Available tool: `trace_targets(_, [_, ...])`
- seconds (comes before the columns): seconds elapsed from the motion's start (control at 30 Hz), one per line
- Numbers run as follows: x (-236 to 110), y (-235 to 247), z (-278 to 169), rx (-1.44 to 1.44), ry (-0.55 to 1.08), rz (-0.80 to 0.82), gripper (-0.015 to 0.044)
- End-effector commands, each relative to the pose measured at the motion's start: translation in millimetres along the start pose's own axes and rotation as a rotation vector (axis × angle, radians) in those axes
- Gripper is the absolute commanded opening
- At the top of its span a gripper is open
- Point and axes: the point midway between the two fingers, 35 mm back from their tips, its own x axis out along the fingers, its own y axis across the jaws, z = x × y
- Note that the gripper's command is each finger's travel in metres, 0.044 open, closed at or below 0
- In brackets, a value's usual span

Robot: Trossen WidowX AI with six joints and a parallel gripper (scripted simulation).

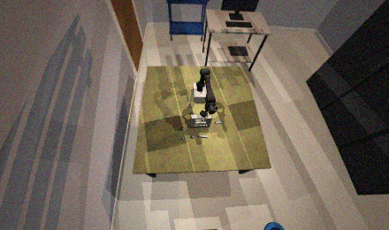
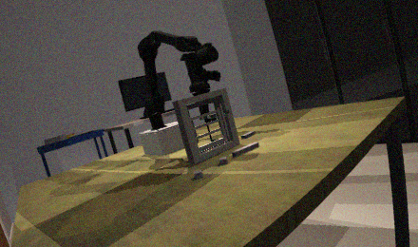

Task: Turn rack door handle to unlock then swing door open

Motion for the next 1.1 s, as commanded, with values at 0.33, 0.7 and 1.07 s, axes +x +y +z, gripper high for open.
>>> trace_targets(0.33, [1.3,-4.9,-4.8,0.691,0.009,-0.007,0.0289])
trace_targets(0.7, [1.1,-5.7,-6.6,1.242,0.011,-0.012,0.0289])
trace_targets(1.07, [1.0,-6.5,-8.5,1.792,0.012,-0.018,0.0289])
